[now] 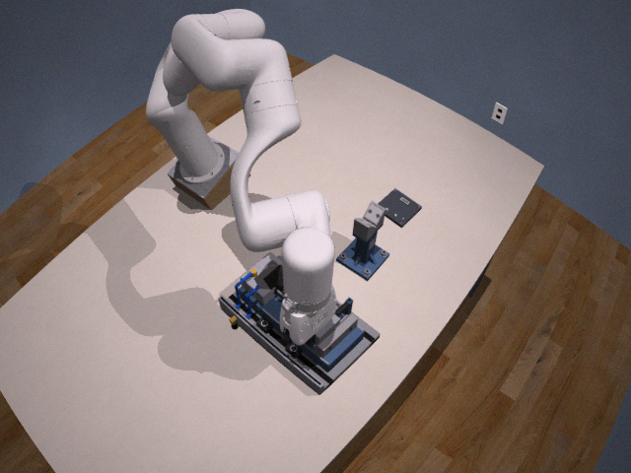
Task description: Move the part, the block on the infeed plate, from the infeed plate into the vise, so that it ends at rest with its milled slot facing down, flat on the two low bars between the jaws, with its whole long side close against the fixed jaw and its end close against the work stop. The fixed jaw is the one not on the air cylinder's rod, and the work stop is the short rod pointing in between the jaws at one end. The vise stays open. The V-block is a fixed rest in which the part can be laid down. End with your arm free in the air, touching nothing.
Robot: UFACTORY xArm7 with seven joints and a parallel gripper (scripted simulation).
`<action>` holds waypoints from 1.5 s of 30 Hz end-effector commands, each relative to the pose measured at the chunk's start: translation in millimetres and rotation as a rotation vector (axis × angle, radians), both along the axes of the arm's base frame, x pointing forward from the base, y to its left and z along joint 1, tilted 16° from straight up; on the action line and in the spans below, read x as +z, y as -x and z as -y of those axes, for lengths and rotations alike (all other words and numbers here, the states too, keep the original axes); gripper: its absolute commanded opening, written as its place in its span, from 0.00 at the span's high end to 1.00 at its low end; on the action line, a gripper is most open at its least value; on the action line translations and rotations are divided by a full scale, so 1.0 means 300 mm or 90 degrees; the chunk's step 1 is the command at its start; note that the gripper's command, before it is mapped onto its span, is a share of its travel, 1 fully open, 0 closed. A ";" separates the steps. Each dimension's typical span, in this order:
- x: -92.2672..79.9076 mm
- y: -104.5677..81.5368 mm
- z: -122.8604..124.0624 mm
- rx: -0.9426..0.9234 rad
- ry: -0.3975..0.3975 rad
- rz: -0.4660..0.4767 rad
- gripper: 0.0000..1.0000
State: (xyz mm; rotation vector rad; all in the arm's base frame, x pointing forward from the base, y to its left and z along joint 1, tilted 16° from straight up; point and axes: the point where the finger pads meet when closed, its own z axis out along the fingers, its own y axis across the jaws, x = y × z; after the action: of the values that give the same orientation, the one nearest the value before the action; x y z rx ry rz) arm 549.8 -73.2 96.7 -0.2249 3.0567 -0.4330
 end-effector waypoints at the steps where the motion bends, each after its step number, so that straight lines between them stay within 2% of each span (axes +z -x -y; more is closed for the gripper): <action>1: 0.004 -0.004 -0.005 0.001 0.000 0.002 1.00; 45: -0.006 0.001 -0.041 0.001 0.000 0.002 1.00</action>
State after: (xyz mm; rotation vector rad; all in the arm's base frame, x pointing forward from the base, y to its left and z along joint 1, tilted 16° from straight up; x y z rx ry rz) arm 548.2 -63.2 93.9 -0.2221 3.0558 -0.4349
